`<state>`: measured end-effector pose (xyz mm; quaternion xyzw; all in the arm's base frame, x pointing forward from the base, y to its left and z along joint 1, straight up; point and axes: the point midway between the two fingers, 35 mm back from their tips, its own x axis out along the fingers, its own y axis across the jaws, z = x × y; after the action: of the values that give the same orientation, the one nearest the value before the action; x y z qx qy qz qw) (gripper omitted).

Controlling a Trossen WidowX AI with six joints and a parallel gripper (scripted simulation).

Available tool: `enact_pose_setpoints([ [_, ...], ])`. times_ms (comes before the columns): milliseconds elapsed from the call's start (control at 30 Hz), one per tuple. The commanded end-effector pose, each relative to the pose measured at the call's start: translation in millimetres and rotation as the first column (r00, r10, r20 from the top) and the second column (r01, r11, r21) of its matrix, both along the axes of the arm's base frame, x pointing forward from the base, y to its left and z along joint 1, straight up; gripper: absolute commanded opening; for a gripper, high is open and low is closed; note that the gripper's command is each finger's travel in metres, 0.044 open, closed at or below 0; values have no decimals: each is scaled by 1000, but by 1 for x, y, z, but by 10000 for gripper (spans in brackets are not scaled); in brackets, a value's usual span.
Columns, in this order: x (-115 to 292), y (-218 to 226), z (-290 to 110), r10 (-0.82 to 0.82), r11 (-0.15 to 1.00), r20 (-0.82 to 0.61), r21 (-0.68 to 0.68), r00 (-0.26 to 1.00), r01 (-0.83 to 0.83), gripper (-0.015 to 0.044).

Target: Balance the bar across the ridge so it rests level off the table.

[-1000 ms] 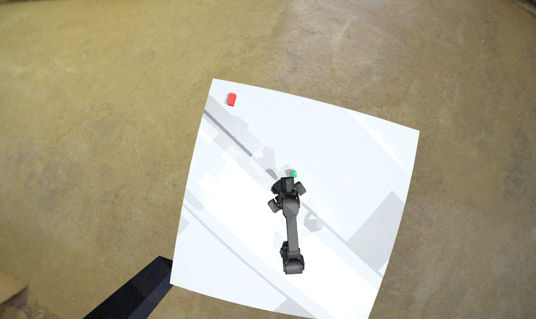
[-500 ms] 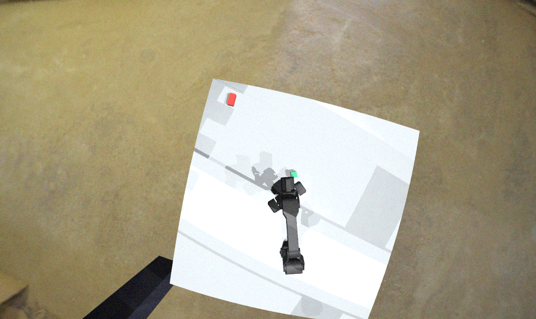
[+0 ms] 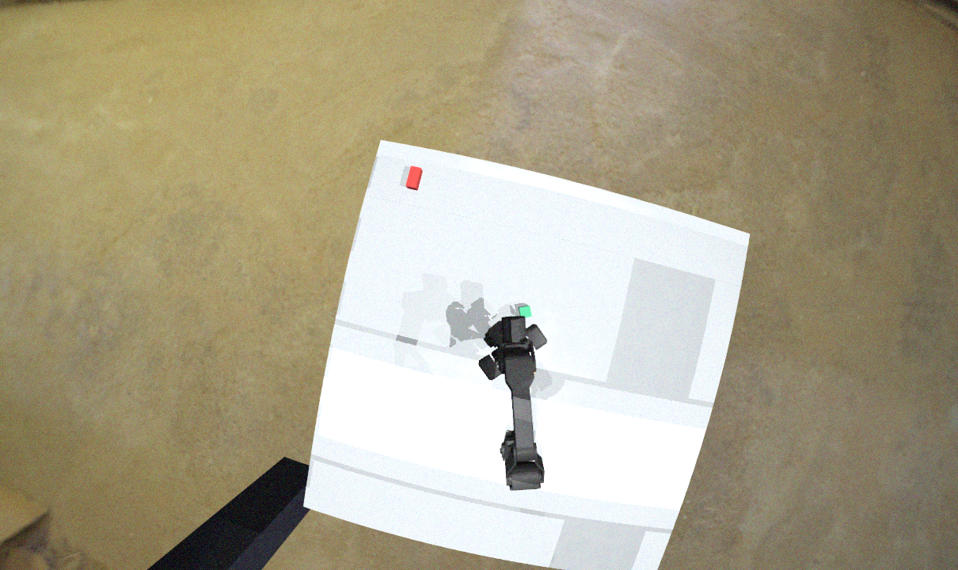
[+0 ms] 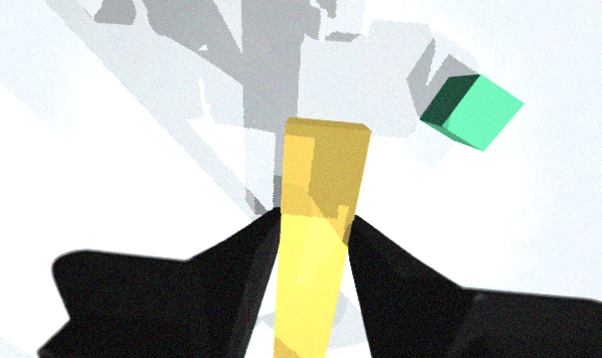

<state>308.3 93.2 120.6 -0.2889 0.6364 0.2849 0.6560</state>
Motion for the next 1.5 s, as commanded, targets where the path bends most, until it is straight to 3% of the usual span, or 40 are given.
enact_pose_setpoints([
  [0, 0, 0, -1, -2, 1000, -2, 2, 1000, 2, 0],
  [1467, 0, 0, -5, -2, 1000, -2, 2, 1000, 2, 0],
])
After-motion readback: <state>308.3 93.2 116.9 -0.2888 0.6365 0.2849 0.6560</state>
